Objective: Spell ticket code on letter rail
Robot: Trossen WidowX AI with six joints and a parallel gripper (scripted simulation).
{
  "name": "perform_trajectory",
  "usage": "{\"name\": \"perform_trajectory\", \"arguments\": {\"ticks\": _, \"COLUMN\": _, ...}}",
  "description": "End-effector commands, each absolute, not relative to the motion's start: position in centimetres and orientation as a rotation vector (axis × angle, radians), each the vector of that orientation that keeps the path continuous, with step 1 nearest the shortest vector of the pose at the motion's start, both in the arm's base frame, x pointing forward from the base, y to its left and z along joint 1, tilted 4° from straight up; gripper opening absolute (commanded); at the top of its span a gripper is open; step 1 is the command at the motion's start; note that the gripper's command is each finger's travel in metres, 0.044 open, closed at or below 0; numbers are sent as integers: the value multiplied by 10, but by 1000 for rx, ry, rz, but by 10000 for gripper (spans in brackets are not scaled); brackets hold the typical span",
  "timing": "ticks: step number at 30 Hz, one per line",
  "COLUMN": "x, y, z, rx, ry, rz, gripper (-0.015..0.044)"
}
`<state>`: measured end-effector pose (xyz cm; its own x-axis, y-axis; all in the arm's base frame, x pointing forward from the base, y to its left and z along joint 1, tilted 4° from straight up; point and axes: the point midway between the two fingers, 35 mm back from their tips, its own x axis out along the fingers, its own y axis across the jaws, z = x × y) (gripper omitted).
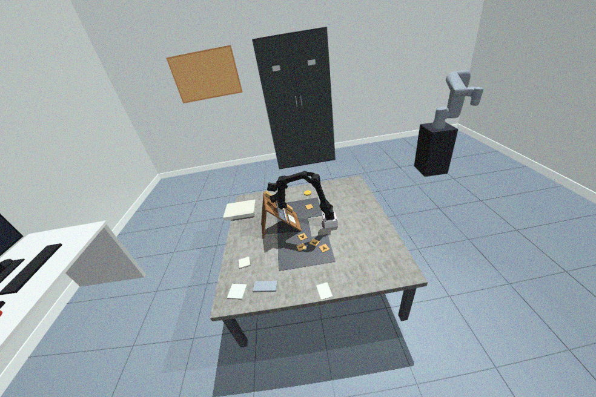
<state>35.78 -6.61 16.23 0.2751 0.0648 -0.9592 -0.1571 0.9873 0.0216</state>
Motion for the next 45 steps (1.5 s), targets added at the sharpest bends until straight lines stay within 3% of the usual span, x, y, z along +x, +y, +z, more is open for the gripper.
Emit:
{"name": "perform_trajectory", "arguments": {"ticks": 1, "x": 359, "y": -68, "z": 164, "rx": -85, "ry": 1279, "rz": 152, "gripper": 0}}
{"name": "perform_trajectory", "arguments": {"ticks": 30, "x": 332, "y": -71, "z": 177, "rx": -85, "ry": 1281, "rz": 152, "gripper": 0}}
{"name": "perform_trajectory", "arguments": {"ticks": 45, "x": 254, "y": -42, "z": 278, "rx": -1117, "ry": 678, "rz": 818, "gripper": 394}}
